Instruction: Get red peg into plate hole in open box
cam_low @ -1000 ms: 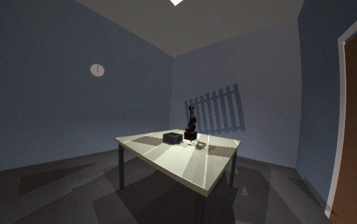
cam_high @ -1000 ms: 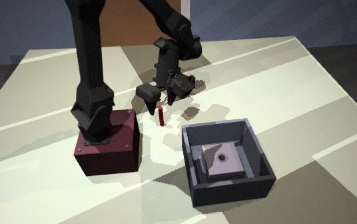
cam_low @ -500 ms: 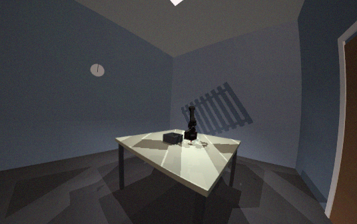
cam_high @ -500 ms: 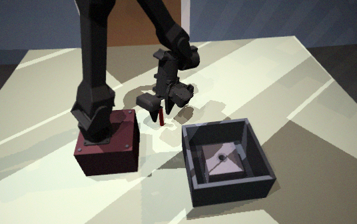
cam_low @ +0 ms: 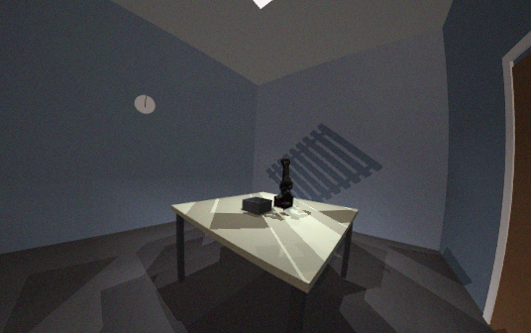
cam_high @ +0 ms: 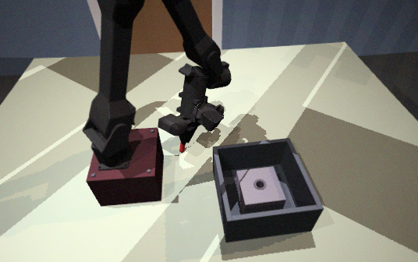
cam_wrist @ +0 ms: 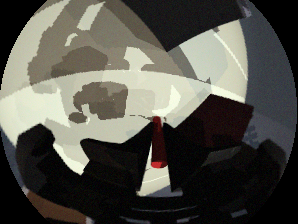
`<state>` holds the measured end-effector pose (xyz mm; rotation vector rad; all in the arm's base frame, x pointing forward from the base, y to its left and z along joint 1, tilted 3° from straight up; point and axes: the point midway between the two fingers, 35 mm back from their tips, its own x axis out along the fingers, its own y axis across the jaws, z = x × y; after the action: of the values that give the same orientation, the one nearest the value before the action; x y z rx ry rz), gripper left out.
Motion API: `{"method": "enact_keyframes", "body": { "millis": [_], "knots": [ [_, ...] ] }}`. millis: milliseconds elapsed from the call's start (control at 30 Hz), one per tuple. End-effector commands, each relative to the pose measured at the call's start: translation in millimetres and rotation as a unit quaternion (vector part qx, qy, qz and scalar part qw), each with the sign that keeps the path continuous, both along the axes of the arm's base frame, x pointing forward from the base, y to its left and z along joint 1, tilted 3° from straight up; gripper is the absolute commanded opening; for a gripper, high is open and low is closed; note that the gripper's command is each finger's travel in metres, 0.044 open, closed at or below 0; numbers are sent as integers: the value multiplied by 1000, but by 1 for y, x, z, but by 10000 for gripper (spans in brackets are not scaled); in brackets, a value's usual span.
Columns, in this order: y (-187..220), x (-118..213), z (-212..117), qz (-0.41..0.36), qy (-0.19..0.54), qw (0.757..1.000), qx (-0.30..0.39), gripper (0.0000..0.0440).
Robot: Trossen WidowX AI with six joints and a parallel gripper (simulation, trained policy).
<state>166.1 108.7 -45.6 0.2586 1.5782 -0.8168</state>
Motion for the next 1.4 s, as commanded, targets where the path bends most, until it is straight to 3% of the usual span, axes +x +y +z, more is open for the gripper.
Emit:
{"method": "enact_keyframes", "body": {
  "millis": [0,200,833,1367],
  "knots": [
    [-2,2,5,9,-2,1000,-10,37],
    [-4,9,23,7,-15,1000,-19,0],
    [-23,35,88,-5,-42,998,-44,0],
    [-56,82,126,-78,-96,991,-49,0]
  ]
}}
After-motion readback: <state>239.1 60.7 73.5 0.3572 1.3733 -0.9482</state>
